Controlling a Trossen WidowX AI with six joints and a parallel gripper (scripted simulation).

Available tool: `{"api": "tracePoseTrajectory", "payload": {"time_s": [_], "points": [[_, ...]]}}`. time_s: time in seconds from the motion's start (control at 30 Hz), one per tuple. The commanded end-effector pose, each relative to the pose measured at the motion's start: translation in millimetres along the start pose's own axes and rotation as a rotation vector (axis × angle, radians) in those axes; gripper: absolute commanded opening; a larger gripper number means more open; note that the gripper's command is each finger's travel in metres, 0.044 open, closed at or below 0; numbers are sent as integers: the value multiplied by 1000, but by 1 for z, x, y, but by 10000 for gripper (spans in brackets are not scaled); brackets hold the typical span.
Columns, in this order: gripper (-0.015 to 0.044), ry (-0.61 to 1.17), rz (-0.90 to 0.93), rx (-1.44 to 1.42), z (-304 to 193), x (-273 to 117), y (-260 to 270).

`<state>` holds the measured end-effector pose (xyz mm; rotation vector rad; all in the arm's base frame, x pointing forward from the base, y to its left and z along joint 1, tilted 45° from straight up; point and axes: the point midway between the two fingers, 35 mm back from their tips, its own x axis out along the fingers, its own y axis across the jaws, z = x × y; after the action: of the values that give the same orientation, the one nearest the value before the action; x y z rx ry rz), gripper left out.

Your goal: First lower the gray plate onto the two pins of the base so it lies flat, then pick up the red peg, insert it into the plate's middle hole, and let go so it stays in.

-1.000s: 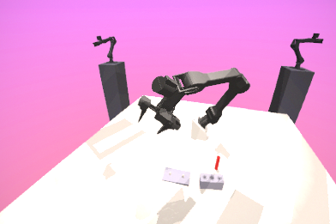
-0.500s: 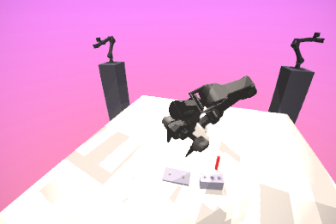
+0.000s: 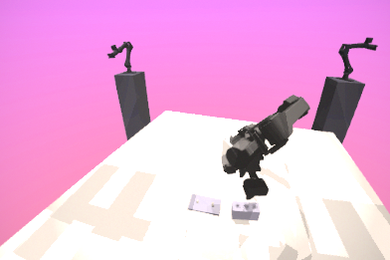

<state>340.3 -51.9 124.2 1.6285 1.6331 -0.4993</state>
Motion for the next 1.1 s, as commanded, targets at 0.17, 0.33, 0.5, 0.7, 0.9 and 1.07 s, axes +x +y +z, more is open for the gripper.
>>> {"api": "tracePoseTrajectory", "payload": {"time_s": [0.17,0.33,0.5,0.7,0.9,1.07], "points": [[440,34,-2,109,-17,-1,4],[440,34,-2,108,-18,45,5],[440,36,0,108,-20,64,4],[440,36,0,108,-21,79,1],[440,36,0,108,-21,86,1],[440,36,0,108,-21,94,2]]}}
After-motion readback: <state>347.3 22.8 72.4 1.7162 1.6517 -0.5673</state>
